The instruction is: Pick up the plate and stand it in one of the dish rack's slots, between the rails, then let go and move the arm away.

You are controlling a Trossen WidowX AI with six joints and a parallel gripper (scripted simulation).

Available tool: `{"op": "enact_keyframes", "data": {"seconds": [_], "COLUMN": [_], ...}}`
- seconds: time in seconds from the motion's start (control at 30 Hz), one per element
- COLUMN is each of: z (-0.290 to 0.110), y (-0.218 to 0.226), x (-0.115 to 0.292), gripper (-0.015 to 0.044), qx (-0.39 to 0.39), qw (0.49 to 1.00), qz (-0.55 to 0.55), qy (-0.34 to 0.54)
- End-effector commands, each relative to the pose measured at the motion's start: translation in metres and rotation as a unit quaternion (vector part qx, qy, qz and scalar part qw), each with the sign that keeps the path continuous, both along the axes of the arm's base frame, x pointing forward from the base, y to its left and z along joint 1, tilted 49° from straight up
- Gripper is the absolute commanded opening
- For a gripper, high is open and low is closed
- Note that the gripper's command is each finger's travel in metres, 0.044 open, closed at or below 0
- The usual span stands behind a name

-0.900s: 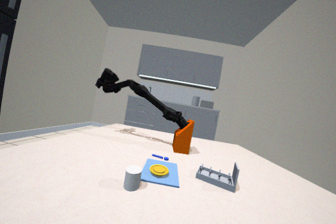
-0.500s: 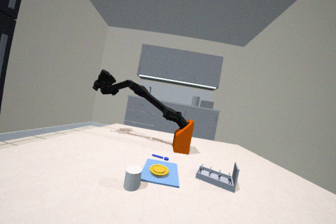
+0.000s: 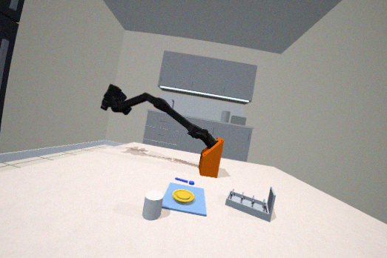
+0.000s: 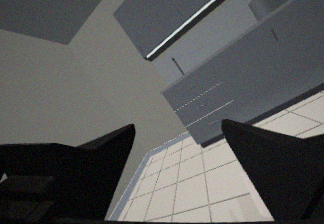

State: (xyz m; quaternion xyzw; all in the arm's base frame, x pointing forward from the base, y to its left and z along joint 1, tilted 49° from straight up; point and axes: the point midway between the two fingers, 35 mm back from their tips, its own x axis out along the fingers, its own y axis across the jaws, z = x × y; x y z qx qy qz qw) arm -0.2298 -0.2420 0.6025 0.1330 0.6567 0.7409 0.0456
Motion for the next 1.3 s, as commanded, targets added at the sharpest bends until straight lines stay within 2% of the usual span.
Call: {"op": "enact_keyframes", "data": {"seconds": [0.0, 0.4, 0.77, 1.27], "z": [-0.007, -0.027, -0.033, -0.078], "y": [-0.023, -0.086, -0.110, -0.176], "x": [0.009, 0.050, 0.068, 0.147], "gripper": [0.0400, 0.0400, 0.0400, 0.0400], "qx": [0.044, 0.147, 0.231, 0.373], "qw": [0.999, 0.982, 0.962, 0.891], "qz": [0.028, 0.116, 0.146, 0.252], "qy": [-0.002, 0.006, 0.021, 0.054]}}
